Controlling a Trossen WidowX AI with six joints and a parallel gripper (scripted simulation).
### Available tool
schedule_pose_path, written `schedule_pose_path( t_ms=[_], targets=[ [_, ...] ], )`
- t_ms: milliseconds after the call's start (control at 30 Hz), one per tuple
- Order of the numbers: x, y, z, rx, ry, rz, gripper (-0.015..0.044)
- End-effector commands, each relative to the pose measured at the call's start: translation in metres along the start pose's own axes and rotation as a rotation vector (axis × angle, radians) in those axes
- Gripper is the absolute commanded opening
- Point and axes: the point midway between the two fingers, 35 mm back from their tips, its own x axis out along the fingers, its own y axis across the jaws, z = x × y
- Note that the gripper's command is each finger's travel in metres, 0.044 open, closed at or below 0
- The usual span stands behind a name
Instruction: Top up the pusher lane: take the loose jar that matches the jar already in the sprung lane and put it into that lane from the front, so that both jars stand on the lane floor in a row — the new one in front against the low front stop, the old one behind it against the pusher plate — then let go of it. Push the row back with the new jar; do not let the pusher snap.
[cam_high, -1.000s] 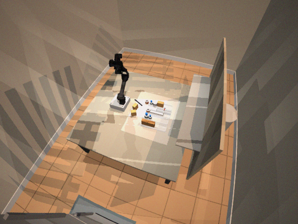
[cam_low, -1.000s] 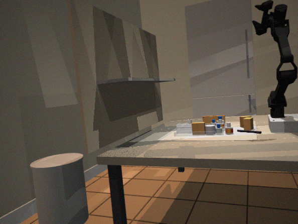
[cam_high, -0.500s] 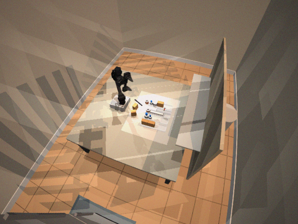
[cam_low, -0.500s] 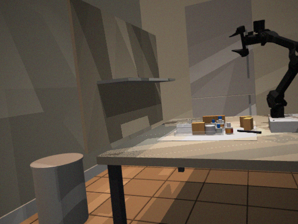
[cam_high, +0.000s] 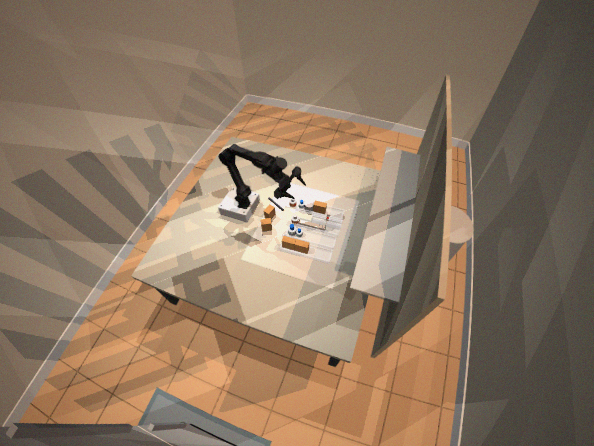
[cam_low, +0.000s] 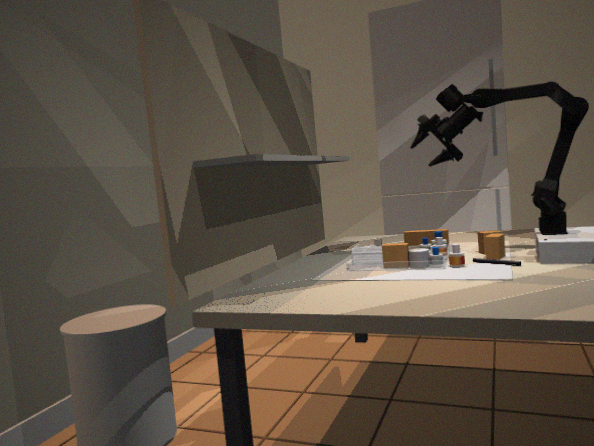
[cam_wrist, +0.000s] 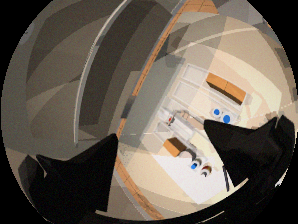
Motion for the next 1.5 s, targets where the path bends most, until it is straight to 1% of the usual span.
schedule_pose_path(
  t_ms=[0,100,200,300,433,500,633,767,1467],
  targets=[
    [0.034,-0.009,-0.055,-0.156,0.176,-0.096,0.0440],
    [0.056,-0.021,-0.103,-0.293,0.322,-0.182,0.0440],
    [0.069,-0.036,-0.152,-0.444,0.465,-0.265,0.0440],
    [0.075,-0.055,-0.198,-0.610,0.605,-0.347,0.0440],
    [0.077,-0.084,-0.244,-0.843,0.775,-0.452,0.0440],
    [0.076,-0.089,-0.251,-0.881,0.803,-0.468,0.0440],
    [0.078,-0.091,-0.252,-0.881,0.803,-0.468,0.0440],
    [0.100,-0.114,-0.267,-0.881,0.803,-0.468,0.0440],
    [0.118,-0.133,-0.280,-0.881,0.803,-0.468,0.0440]
  ],
)
